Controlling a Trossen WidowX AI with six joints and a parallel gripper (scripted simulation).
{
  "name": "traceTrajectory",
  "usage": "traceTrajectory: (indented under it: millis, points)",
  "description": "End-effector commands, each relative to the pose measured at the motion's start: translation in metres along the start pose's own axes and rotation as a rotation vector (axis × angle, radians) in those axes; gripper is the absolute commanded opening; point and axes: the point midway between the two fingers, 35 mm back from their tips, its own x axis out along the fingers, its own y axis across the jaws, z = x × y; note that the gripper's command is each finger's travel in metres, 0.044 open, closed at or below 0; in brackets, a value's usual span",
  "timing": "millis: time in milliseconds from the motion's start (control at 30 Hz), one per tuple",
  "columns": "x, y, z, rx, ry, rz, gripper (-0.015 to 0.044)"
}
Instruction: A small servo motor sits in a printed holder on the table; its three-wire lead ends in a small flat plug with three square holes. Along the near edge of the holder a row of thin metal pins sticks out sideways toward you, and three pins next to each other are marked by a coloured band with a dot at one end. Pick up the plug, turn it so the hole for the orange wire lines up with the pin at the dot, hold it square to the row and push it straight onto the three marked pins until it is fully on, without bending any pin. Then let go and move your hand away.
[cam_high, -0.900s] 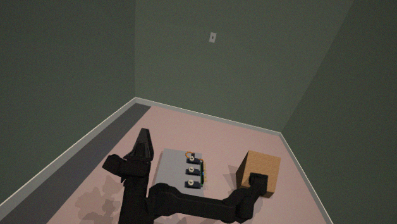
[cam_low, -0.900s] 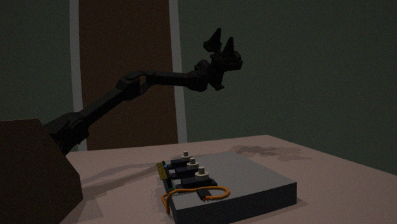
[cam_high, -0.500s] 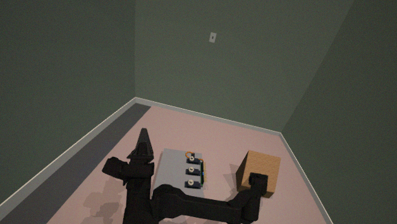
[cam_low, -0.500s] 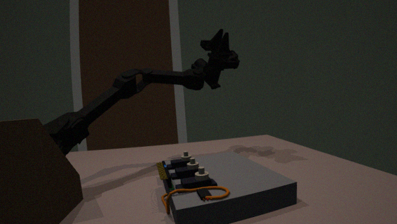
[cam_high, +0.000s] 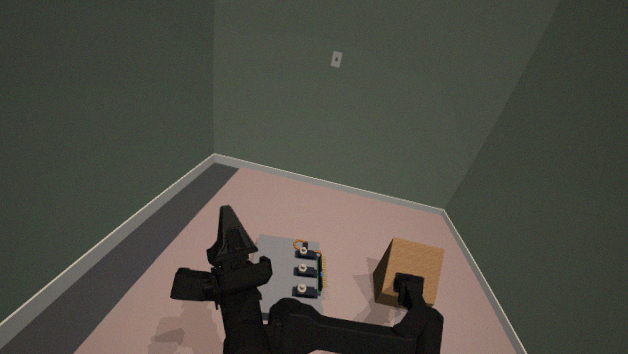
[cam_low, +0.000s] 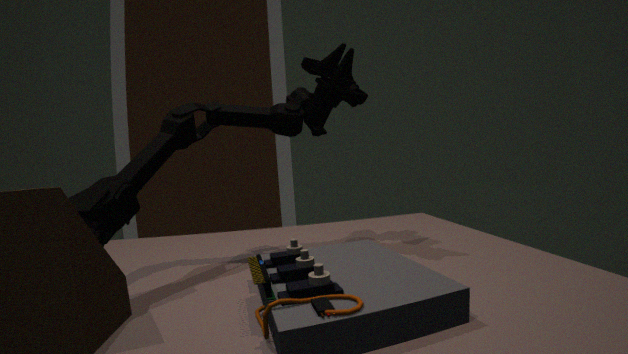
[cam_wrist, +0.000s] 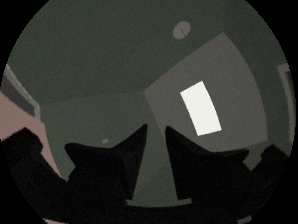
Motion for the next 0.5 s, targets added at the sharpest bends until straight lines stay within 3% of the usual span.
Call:
traceTrajectory:
  millis: [0, 467]
  points:
    - [-0.003, -0.002, 0.000, 0.042, -0.054, 0.019, 0.0115]
    - [-0.022, -0.015, -0.007, 0.242, -0.252, 0.128, 0.0115]
